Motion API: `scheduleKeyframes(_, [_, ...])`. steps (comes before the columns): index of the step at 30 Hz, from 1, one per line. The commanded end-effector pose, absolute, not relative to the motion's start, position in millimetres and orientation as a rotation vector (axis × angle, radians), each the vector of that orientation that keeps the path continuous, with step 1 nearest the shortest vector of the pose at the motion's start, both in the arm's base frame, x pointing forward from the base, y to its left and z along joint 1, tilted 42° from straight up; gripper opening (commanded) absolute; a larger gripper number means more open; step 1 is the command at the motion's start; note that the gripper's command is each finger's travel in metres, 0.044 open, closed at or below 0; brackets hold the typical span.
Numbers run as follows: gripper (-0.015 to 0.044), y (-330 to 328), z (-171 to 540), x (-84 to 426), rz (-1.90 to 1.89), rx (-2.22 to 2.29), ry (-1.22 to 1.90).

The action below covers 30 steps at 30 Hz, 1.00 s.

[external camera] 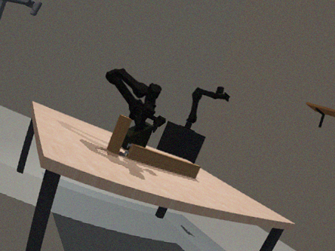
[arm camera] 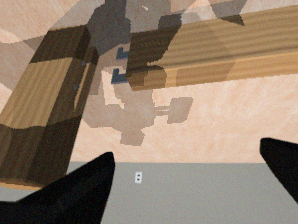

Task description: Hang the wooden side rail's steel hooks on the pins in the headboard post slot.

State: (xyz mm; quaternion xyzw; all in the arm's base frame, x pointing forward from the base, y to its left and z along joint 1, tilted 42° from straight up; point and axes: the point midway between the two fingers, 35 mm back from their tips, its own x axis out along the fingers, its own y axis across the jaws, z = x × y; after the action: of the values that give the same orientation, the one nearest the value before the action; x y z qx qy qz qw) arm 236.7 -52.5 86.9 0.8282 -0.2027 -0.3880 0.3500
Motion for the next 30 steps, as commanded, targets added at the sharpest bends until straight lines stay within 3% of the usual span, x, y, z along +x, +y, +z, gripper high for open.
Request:
scheduleKeyframes(1, [0.044, -94.8, 107.2, 210.3, -0.934, 2.272, -1.013])
scheduleKeyframes(30, [0.044, -95.0, 106.8, 210.1, -0.942, 2.255, -1.005])
